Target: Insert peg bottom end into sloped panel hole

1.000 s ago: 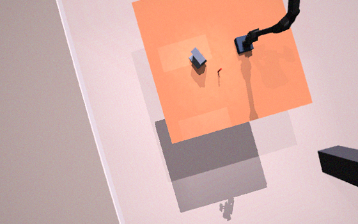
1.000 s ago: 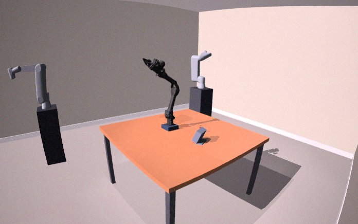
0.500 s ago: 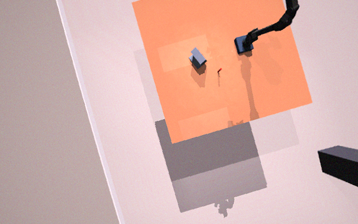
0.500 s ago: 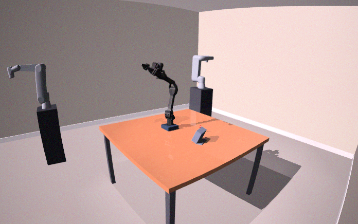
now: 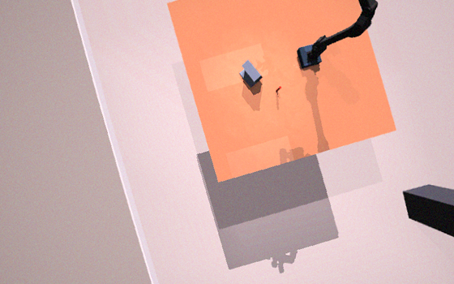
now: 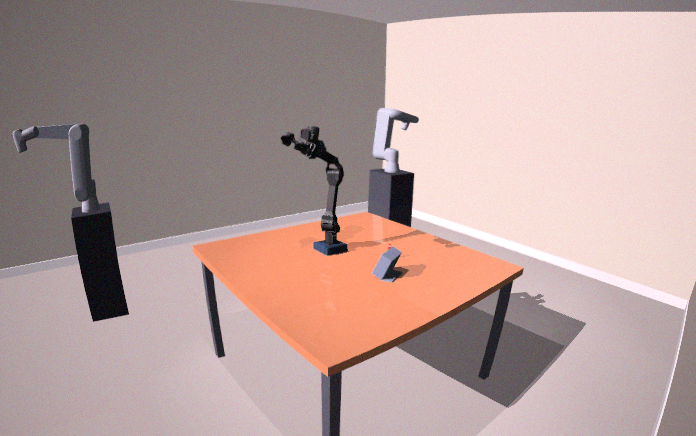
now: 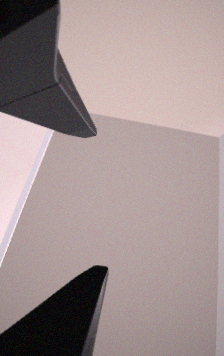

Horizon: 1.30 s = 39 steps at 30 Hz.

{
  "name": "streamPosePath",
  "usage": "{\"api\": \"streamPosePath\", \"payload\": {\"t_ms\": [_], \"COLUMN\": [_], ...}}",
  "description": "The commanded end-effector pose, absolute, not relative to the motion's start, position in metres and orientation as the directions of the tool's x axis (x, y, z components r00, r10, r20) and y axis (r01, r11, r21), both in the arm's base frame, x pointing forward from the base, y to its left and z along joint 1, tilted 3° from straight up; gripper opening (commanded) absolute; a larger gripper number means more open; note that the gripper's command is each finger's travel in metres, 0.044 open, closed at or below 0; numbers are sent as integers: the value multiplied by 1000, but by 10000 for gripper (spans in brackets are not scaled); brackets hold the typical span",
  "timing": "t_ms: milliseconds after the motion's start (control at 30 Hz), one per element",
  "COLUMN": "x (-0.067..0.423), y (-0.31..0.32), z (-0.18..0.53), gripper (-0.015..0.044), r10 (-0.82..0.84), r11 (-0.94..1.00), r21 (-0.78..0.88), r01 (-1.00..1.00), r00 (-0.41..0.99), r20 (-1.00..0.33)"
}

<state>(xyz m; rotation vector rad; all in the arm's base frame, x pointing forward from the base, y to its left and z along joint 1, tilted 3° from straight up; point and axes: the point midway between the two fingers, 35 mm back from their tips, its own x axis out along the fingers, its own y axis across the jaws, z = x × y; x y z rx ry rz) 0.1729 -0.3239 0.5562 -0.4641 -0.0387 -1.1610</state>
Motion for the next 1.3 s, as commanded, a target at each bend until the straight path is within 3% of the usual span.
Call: {"api": "streamPosePath", "payload": {"t_ms": [0, 667, 1267], "x": [202, 303, 374], "y": [-326, -287, -217], "z": [533, 450, 372], "gripper": [440, 440, 440], "r10": [-858, -711, -495], "r11": [404, 693, 868], "r21": [-323, -254, -169], "r01": [856, 674, 467], "r00": [477, 698, 798], "r20": [190, -88, -342]}}
